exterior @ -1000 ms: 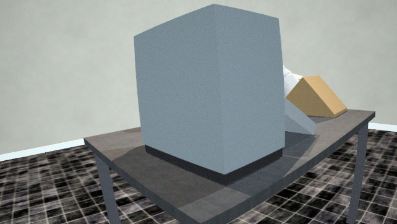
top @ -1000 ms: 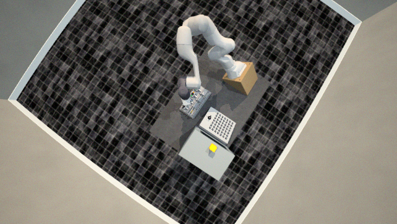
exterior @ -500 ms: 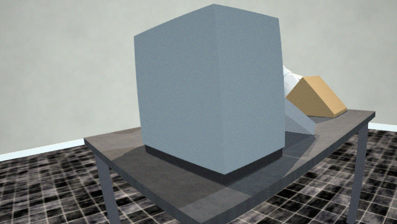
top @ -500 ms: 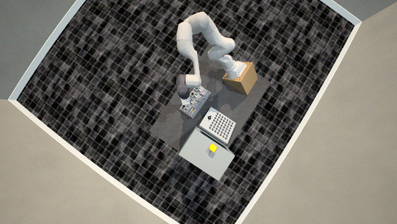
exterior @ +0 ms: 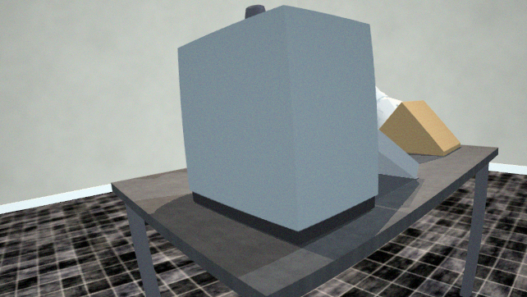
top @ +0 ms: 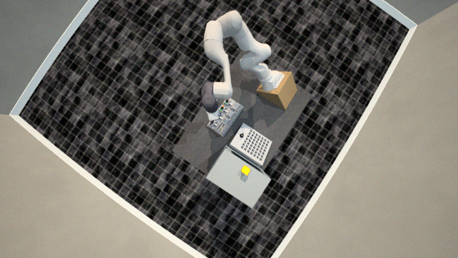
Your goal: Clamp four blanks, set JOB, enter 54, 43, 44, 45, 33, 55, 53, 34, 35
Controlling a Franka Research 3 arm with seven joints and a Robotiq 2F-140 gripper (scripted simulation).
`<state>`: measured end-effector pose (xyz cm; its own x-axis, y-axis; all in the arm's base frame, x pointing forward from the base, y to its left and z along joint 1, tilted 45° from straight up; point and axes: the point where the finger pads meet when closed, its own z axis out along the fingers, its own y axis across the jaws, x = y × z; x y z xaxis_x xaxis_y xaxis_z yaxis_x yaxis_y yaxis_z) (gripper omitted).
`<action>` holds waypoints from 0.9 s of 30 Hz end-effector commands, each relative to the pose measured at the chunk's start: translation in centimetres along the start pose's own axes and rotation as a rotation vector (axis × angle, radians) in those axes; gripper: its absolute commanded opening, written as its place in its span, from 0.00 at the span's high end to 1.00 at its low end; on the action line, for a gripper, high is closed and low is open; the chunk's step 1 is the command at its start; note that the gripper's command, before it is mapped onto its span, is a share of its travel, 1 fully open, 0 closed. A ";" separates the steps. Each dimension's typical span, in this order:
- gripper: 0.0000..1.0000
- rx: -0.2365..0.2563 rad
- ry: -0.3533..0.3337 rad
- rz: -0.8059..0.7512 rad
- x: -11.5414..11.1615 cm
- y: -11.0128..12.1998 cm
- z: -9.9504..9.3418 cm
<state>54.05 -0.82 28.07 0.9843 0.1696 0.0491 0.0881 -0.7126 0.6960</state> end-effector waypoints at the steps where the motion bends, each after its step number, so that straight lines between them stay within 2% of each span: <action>1: 1.00 -0.009 -0.024 -0.008 -0.7 0.3 -0.8; 15: 1.00 -0.010 -0.024 -0.045 -1.0 0.8 -1.5; 17: 1.00 -0.011 -0.024 -0.152 -1.9 2.0 -1.7; 19: 1.00 -0.012 -0.025 -0.325 -3.4 3.9 -1.9; 20: 1.00 -0.011 -0.024 -0.350 -4.4 5.0 -2.0; 22: 1.00 -0.011 -0.024 -0.350 -4.4 5.0 -2.0; 27: 1.00 0.000 -0.015 -0.503 -9.8 9.8 -2.0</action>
<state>48.07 -5.23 33.81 0.9346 0.3327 -0.1256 0.3247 -0.6540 0.6833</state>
